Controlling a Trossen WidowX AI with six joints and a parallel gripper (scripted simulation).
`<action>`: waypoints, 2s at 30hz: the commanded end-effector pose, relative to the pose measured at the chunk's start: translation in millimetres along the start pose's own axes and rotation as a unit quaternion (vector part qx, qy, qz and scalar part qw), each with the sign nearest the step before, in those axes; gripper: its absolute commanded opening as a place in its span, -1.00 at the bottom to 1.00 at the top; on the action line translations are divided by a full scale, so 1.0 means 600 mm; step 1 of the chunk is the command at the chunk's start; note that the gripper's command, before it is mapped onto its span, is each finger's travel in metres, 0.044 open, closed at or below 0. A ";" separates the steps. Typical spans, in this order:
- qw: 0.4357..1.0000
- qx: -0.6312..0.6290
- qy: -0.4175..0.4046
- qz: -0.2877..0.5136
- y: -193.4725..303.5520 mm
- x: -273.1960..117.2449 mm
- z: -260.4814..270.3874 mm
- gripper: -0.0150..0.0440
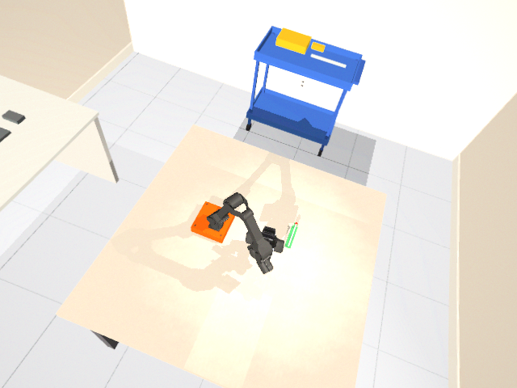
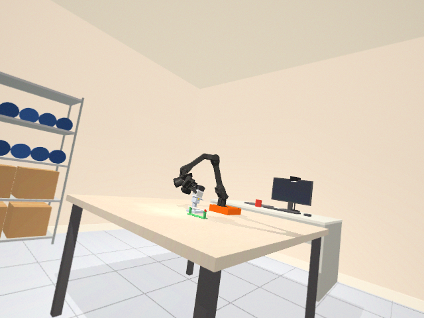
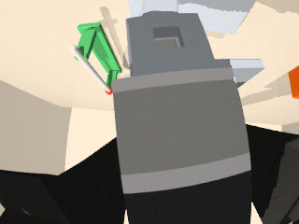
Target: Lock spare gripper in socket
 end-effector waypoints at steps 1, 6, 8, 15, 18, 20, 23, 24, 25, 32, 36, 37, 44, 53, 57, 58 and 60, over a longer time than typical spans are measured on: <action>1.000 -0.002 0.000 -0.001 0.000 0.000 0.000 -0.49; 1.000 -0.002 0.000 -0.001 0.000 0.000 0.000 -0.40; 1.000 -0.002 0.000 -0.001 0.000 0.000 0.000 -0.22; 1.000 -0.002 0.000 -0.001 0.000 0.000 0.000 0.40; 1.000 -0.002 0.000 -0.001 0.000 0.000 0.000 0.67; 1.000 -0.002 0.000 -0.001 0.000 0.000 0.000 0.84; 1.000 -0.002 0.000 -0.001 0.000 0.000 0.000 1.00; 1.000 -0.001 0.000 -0.001 0.001 -0.001 0.000 1.00; 1.000 -0.001 0.000 0.000 0.004 -0.002 0.000 1.00; 1.000 0.006 0.001 0.002 0.029 -0.016 -0.001 1.00; 1.000 0.010 0.001 0.004 0.043 -0.024 -0.002 1.00; 1.000 0.011 0.001 0.004 0.047 -0.026 -0.003 1.00; 1.000 0.019 0.002 0.007 0.071 -0.039 -0.004 1.00; 1.000 0.023 -0.007 0.000 0.100 -0.050 -0.008 1.00; 1.000 0.023 -0.015 -0.007 0.113 -0.055 -0.010 1.00; 1.000 0.023 -0.017 -0.009 0.117 -0.056 -0.010 1.00; 0.999 0.023 -0.020 -0.013 0.124 -0.059 -0.011 1.00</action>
Point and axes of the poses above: the point midway between the two fingers, 35 mm back from their tips, its own x axis out along the fingers, its own z axis across the jaws, y = z × x, the point moved 7 cm from there along -x, back along the fingers
